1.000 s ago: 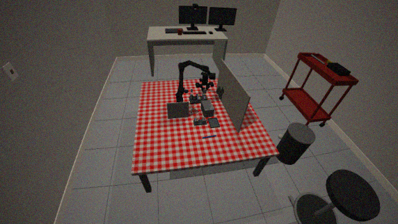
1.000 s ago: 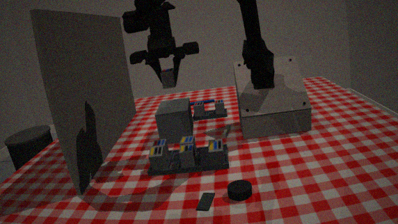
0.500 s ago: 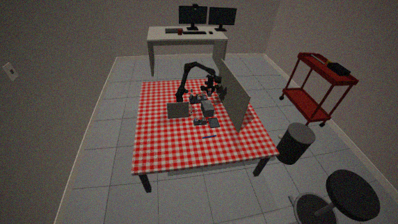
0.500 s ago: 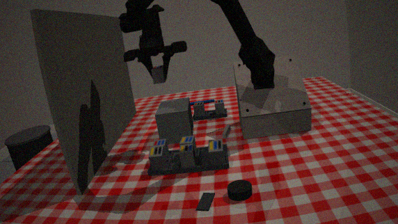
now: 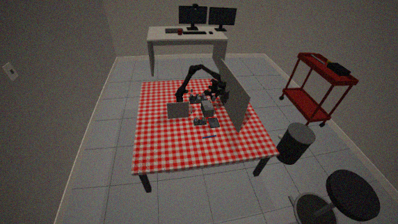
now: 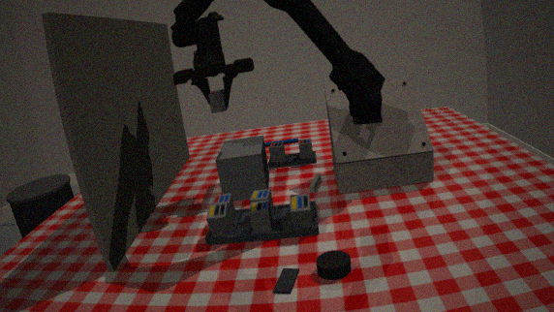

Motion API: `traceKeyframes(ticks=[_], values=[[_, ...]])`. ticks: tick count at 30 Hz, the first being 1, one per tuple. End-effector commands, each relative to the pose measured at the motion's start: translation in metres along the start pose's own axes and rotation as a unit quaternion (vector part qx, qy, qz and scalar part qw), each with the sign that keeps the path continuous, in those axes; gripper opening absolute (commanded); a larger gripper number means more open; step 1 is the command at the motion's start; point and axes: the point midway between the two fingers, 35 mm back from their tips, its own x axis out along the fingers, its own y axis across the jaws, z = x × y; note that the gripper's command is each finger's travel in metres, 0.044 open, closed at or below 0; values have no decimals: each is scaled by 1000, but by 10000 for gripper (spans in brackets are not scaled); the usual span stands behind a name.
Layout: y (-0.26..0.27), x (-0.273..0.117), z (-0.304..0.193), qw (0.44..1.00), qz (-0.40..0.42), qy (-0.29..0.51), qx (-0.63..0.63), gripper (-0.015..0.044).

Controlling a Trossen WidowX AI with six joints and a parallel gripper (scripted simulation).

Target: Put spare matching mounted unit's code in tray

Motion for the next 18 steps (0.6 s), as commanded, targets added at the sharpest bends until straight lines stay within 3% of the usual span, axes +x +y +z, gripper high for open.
traceKeyframes(ticks=[1,18], values=[[-3,1,-20,1000,-2,1,-6,0],[2,23,-113,1000,-3,-13,-24,0]])
